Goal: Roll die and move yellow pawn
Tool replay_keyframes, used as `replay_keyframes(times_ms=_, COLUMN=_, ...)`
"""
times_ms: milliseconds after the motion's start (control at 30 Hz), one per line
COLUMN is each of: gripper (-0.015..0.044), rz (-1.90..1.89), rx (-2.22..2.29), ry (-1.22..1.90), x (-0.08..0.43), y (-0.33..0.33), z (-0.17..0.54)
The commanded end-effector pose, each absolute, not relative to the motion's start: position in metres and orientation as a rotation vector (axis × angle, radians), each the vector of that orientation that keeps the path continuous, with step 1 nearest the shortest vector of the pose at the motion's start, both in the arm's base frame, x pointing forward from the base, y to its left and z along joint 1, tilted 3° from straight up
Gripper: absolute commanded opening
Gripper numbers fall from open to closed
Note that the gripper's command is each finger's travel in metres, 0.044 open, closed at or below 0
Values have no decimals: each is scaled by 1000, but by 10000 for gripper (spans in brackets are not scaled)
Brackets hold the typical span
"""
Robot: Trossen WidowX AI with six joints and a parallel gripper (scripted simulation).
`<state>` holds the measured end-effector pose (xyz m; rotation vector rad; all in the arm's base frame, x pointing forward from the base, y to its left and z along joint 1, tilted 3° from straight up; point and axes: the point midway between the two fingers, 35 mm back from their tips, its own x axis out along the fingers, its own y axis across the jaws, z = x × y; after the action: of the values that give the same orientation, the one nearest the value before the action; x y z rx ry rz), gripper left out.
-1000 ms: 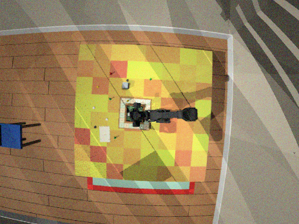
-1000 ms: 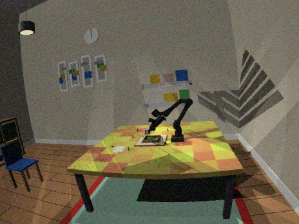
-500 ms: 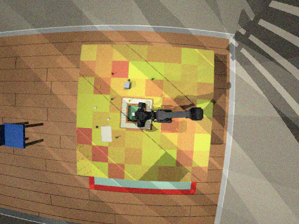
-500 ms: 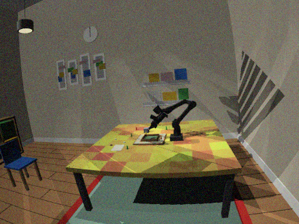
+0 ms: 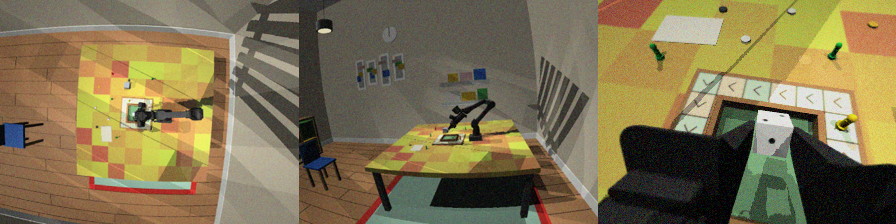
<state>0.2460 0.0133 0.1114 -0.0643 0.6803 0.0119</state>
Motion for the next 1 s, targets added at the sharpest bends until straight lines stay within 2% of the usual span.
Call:
replay_keyframes(times_ms=0, gripper=236, rz=12, rx=-64, ry=680, x=246, y=13, z=113)
replay_keyframes(times_ms=267, gripper=440, rz=6, rx=-61, ry=680, x=244, y=15, z=151)
replay_keyframes(times_ms=833, gripper=440, rz=-18, rx=-64, ry=1447, x=268, y=14, z=118)
replay_keyframes(times_ms=967, gripper=440, rz=-21, rx=-61, ry=1510, x=269, y=13, z=114)
